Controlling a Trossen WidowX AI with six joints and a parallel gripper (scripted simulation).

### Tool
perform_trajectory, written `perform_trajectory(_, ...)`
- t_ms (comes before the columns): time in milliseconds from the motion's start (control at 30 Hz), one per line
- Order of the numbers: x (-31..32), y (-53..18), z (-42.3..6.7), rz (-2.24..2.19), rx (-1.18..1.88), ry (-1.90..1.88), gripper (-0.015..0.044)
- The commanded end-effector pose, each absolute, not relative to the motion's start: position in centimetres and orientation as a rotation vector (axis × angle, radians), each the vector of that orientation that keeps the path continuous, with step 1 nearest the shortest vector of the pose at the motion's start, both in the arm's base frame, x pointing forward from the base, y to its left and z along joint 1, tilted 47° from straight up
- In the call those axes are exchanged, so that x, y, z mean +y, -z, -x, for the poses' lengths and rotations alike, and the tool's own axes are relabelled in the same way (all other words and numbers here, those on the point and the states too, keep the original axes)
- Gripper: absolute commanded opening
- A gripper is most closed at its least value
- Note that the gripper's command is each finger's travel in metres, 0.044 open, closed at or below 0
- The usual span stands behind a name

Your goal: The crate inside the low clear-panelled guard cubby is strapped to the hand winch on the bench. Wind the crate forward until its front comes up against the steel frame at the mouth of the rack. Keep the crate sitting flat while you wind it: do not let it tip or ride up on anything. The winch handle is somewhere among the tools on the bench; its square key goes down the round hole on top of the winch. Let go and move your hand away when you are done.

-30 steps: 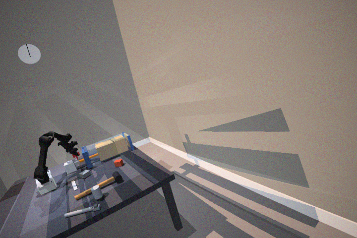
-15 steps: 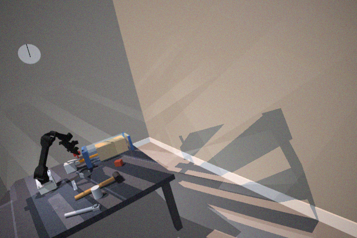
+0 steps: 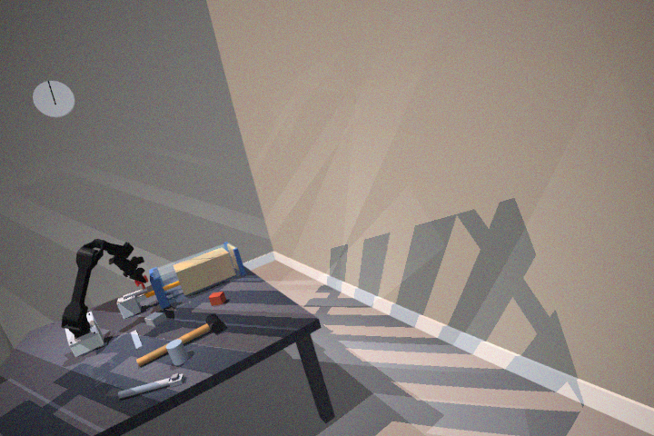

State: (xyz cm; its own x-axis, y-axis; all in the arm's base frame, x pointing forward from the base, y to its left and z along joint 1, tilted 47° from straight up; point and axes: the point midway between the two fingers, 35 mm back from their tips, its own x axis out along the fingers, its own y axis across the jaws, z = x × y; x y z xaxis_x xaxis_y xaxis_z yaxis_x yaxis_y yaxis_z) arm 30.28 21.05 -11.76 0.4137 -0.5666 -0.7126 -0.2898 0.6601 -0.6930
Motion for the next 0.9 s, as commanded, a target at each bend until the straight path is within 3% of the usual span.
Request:
perform_trajectory(0, 22.0, 12.8, -30.2, 0.862, 1.175, 0.195, 0.0000)
perform_trajectory(867, 24.9, 15.6, -29.0, 0.859, 1.175, 0.193, 0.0000)
